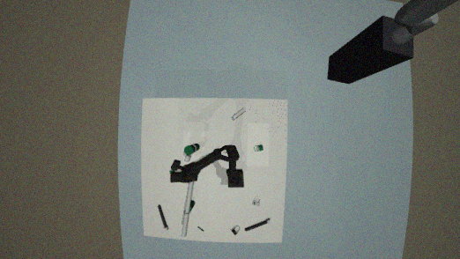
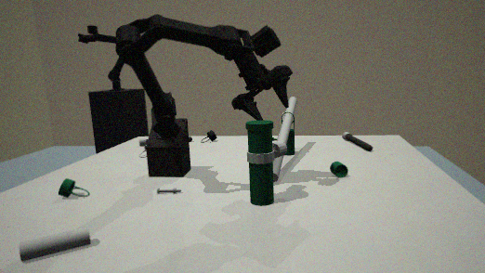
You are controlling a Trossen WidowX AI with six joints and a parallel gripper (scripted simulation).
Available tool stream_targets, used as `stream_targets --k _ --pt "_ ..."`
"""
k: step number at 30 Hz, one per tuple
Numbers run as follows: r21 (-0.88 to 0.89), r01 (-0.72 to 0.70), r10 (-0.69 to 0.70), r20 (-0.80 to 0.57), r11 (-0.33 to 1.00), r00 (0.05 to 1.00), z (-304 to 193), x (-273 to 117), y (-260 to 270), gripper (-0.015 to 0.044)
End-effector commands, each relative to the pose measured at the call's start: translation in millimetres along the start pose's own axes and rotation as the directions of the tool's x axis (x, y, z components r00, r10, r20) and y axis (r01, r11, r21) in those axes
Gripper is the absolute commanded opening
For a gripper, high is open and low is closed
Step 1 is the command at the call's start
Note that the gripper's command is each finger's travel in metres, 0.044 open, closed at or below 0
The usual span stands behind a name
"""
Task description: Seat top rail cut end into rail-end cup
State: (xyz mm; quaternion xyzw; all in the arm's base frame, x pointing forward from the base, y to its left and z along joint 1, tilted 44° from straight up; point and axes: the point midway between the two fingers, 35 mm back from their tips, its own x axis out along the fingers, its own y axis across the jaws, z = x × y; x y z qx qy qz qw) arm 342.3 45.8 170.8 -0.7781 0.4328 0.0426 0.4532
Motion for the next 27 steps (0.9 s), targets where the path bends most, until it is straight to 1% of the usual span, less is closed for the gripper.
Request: stream_targets --k 1,4,12,27 --pt "-0.014 -0.013 0.013 -0.003 1.000 1.000 -1 25 16 0.0440" --pt "-0.015 -0.008 0.008 -0.007 1.000 1.000 -3 46 30 0.0440" --pt "-0.015 -0.009 0.008 -0.007 1.000 1.000 -3 52 31 0.0440" --pt "-0.013 -0.012 0.012 -0.005 1.000 1.000 -2 76 30 0.0440"
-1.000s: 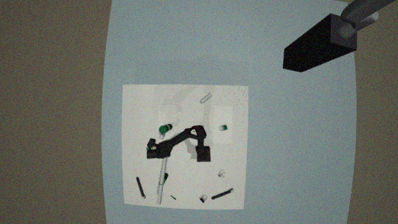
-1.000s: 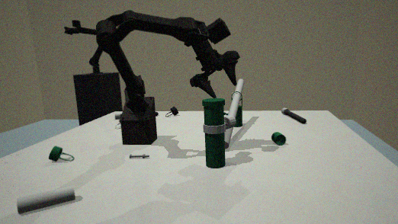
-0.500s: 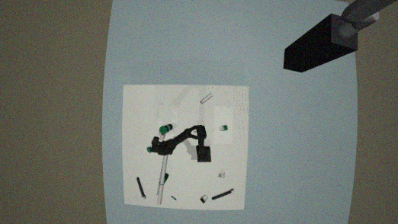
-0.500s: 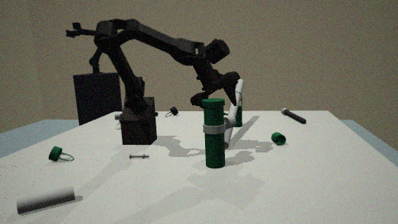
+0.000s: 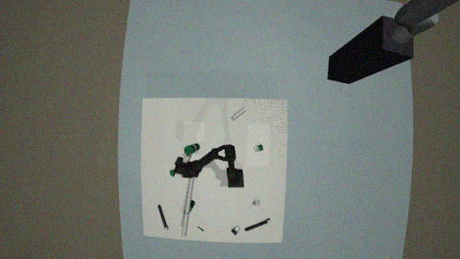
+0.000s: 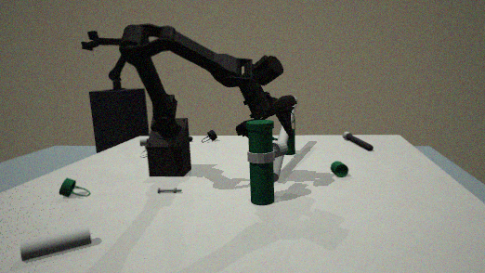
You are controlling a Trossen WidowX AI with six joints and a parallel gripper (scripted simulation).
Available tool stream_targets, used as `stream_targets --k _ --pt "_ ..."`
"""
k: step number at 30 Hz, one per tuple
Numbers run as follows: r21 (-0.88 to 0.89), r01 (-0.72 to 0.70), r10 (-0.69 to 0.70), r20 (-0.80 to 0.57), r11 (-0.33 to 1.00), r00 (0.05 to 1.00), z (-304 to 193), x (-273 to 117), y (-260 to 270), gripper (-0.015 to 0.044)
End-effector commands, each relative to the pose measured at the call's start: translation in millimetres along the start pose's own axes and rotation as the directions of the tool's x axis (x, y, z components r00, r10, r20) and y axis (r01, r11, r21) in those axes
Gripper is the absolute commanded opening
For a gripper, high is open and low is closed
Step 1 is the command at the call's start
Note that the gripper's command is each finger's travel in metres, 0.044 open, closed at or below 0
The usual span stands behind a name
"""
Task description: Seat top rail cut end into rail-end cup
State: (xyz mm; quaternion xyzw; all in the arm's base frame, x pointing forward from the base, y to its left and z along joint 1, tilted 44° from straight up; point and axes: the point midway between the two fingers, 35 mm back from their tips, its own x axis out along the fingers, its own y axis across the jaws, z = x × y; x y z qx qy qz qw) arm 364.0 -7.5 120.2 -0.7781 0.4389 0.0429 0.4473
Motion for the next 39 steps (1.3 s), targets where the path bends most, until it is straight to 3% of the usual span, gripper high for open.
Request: stream_targets --k 1,26,39 --pt "-0.004 -0.001 0.001 0.005 1.000 1.000 1 7 0 0.0440" --pt "-0.006 0.006 -0.006 0.000 1.000 1.000 -2 46 1 0.0440" --pt "-0.006 0.007 -0.007 0.000 1.000 1.000 -2 47 1 0.0099"
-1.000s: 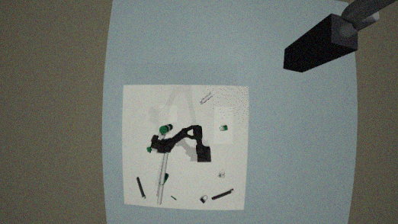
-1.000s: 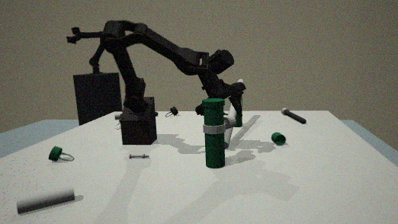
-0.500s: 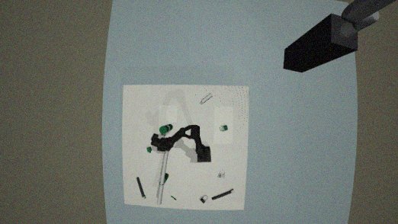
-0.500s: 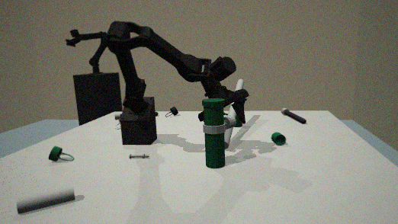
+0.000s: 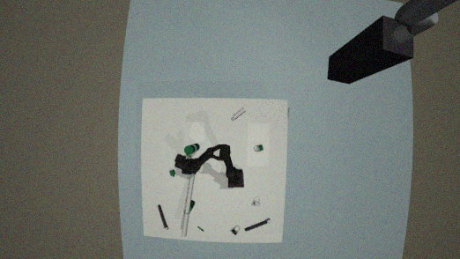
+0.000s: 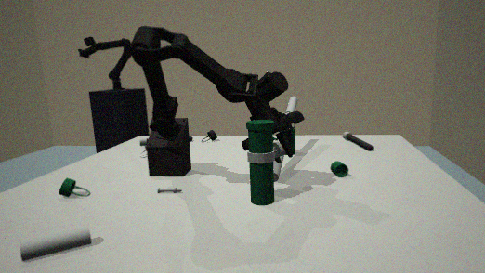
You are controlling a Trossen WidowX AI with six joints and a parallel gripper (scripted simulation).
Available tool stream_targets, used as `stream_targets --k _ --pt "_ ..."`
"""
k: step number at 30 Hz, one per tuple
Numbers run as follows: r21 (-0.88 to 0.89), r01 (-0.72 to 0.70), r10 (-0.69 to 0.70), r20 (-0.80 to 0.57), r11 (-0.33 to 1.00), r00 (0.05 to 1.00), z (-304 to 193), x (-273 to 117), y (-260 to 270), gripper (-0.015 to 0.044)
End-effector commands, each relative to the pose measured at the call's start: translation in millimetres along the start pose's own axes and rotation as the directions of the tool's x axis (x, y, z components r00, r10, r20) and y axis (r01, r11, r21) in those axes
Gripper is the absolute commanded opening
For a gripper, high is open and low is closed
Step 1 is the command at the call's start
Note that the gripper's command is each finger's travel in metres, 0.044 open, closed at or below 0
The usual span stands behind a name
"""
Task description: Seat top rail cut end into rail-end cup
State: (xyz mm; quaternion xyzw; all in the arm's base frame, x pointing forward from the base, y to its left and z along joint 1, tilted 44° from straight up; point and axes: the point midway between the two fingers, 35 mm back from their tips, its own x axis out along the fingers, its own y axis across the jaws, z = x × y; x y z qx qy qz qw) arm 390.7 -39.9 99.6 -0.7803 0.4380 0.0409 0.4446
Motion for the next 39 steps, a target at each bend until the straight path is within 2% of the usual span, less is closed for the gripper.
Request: stream_targets --k 1,3,6,39 --pt "-0.002 0.002 -0.002 0.004 1.000 1.000 1 0 0 0.0092" --pt "-0.002 0.002 -0.002 0.004 1.000 1.000 1 0 0 0.0079" --pt "-0.024 0.002 -0.001 0.017 1.000 1.000 1 -1 2 0.0000" --pt "-0.235 0.018 0.015 0.138 0.972 0.990 -3 -12 21 0.0000"
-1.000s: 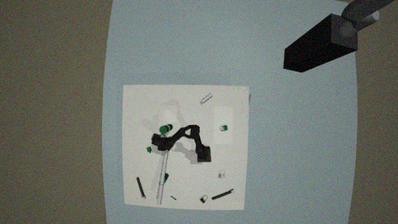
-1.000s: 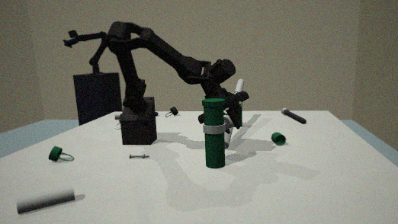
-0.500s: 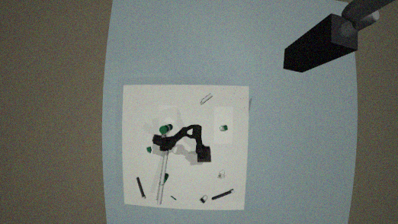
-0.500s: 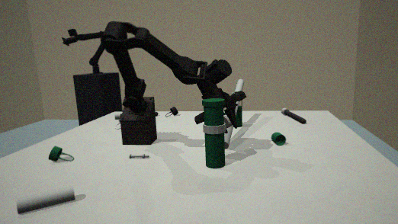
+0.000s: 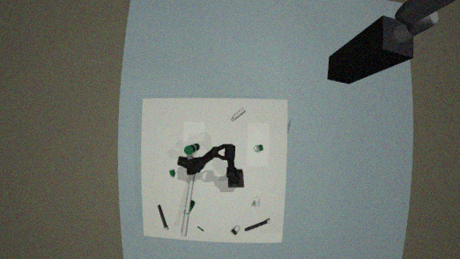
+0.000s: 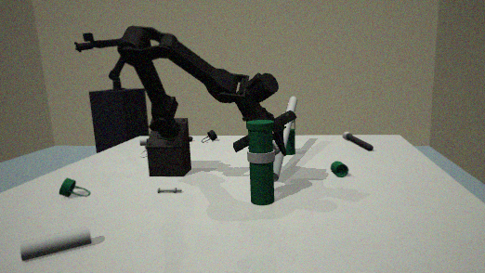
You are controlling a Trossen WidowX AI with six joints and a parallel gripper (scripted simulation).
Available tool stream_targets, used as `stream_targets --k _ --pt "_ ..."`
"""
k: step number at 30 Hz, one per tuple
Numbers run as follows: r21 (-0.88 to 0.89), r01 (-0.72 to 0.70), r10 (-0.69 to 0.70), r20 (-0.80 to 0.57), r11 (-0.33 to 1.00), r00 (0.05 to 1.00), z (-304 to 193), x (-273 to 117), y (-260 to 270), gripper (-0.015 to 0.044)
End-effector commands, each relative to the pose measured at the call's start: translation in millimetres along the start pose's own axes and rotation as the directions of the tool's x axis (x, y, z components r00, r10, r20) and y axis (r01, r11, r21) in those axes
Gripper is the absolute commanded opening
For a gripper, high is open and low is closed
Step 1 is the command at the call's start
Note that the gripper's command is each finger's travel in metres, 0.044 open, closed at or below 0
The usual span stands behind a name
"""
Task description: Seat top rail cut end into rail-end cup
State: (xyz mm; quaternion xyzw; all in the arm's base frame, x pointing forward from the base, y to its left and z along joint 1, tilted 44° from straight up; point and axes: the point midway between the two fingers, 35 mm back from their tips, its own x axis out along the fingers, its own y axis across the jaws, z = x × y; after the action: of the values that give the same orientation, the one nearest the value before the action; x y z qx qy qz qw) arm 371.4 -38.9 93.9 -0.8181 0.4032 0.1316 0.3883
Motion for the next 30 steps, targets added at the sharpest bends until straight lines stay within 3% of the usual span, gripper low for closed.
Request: stream_targets --k 1,30 --pt "-0.038 -0.001 0.002 0.022 0.999 1.000 0 -2 4 0.0000" --pt "-0.141 0.004 0.007 0.081 0.990 0.997 -1 -8 14 0.0000"
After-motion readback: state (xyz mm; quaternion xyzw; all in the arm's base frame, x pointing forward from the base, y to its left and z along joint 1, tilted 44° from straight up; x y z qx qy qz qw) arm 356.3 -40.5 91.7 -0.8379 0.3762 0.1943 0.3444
